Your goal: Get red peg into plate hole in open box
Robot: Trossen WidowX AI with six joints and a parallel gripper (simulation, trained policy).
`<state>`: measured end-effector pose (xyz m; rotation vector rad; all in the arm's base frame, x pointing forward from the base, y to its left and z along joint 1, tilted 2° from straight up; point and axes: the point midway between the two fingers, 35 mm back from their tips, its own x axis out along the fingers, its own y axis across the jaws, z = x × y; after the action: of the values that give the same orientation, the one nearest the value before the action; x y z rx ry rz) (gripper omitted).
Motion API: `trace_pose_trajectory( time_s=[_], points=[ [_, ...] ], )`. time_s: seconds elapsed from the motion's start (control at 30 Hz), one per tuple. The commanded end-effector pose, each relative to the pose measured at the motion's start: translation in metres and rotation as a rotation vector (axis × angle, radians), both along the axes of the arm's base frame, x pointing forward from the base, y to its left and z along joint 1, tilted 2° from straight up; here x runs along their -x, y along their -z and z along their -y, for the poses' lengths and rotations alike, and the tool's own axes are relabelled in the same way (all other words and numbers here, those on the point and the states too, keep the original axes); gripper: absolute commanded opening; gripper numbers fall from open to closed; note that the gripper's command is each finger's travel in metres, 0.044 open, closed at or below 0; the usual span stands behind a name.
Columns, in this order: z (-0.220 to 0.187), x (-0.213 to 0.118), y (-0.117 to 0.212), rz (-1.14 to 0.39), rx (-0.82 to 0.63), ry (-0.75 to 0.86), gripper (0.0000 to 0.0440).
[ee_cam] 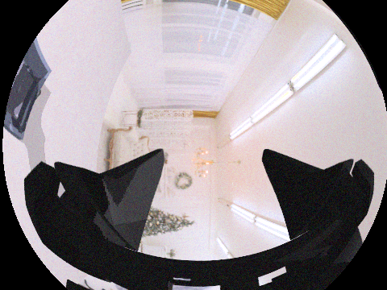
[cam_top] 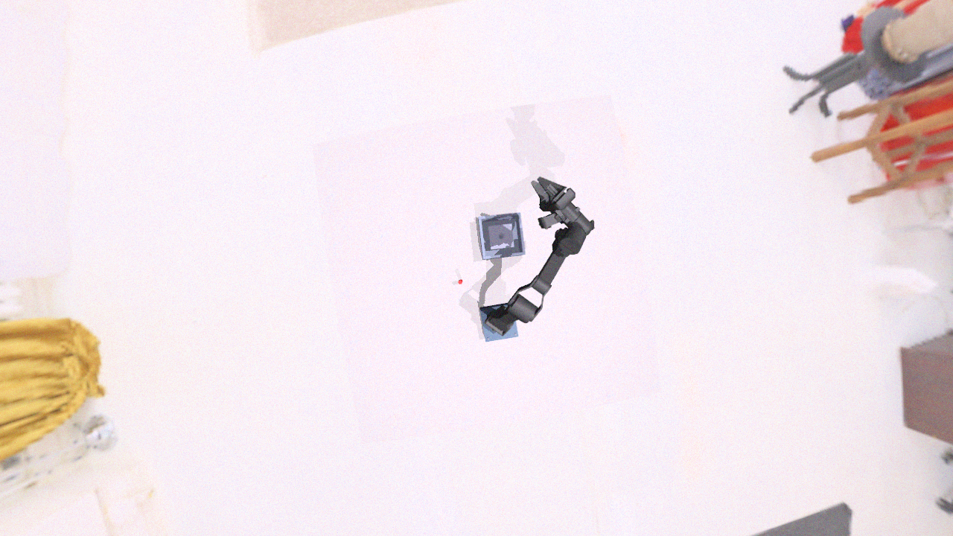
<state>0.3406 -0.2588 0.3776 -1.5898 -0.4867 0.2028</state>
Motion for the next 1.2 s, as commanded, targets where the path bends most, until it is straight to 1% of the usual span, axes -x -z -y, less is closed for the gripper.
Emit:
trace_pose_trajectory(
  time_s=[0.0,0.03,0.07,0.3,0.53,0.87,1.17],
  points=[
    [-0.002,-0.001,-0.005,0.008,-0.015,0.003,0.0419],
    [-0.005,-0.003,-0.009,0.014,-0.034,0.005,0.0435],
    [-0.007,-0.005,-0.013,0.018,-0.06,0.005,0.044],
    [-0.039,-0.029,-0.039,0.002,-0.298,-0.034,0.044],
    [-0.068,-0.05,-0.052,-0.051,-0.531,-0.071,0.044],
    [-0.107,-0.077,-0.053,-0.17,-0.852,-0.097,0.044],
    [-0.146,-0.096,-0.042,-0.311,-1.125,-0.085,0.044]
  ],
)
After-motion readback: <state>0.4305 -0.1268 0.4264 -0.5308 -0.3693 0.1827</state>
